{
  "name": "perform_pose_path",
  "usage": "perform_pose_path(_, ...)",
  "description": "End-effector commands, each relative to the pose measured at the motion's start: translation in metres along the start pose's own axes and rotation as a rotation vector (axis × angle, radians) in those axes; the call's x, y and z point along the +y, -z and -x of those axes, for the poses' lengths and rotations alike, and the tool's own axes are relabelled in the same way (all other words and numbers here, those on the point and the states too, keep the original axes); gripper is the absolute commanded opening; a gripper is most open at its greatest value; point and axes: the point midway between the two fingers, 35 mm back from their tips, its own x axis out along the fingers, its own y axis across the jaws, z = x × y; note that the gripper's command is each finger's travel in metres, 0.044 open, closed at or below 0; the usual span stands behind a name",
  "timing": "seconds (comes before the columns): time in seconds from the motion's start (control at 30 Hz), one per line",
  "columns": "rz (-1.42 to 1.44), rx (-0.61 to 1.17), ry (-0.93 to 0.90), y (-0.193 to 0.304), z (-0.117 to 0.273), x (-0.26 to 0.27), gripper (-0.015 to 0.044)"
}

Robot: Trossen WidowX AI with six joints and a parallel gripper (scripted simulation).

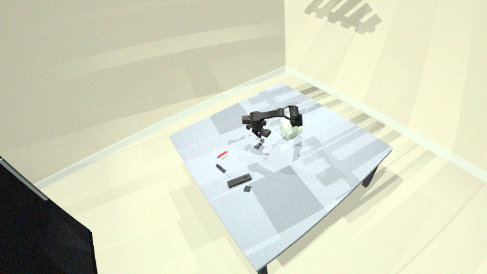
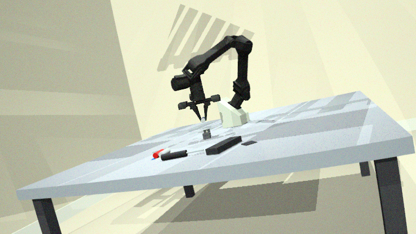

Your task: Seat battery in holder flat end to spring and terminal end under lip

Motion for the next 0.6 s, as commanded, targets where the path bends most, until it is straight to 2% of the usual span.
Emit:
perform_pose_path(0.0, -0.001, -0.097, 0.005, 0.000, -0.017, 0.000, 0.0061)
perform_pose_path(0.17, 0.005, -0.206, 0.004, -0.002, -0.034, -0.001, 0.0061)
perform_pose_path(0.57, 0.006, -0.250, 0.012, 0.000, -0.037, -0.001, 0.0061)
